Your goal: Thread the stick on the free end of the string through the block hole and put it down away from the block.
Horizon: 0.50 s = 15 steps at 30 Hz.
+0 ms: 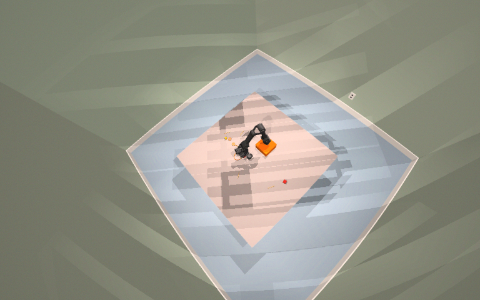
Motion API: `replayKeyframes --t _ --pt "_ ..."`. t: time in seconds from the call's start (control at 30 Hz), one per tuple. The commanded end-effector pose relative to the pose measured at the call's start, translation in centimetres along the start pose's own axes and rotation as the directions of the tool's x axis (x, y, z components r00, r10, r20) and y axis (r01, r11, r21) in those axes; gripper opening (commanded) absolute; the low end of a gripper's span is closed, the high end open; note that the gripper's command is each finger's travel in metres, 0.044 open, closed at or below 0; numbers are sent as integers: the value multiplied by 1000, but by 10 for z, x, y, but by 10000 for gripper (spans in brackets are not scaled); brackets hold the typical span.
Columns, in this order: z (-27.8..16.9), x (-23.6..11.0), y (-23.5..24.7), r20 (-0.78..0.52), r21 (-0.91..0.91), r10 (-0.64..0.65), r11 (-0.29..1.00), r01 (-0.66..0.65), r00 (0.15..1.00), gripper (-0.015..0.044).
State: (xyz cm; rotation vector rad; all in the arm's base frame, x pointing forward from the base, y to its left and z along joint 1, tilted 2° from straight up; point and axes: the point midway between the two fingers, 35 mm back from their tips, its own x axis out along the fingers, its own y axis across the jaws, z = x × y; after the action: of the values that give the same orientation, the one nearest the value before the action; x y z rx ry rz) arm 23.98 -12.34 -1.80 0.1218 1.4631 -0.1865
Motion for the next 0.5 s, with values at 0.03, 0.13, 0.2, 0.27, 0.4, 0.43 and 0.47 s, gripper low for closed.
replayKeyframes --t 0.03,0.13,0.2,0.27,0.4,0.43,0.47 --pt "-1 2 1 21 -1 -1 1000 1 1000 0" --pt "0 2 1 21 -1 -3 1000 3 1000 0" --pt "0 2 1 21 -2 -5 1000 5 1000 0" --pt "0 2 1 21 -2 -5 1000 5 1000 0" --pt "-2 2 1 21 -2 -5 1000 5 1000 0" --pt "-3 1 1 21 -2 -5 1000 5 1000 0" --pt "-5 1 1 21 -2 -5 1000 5 1000 0"
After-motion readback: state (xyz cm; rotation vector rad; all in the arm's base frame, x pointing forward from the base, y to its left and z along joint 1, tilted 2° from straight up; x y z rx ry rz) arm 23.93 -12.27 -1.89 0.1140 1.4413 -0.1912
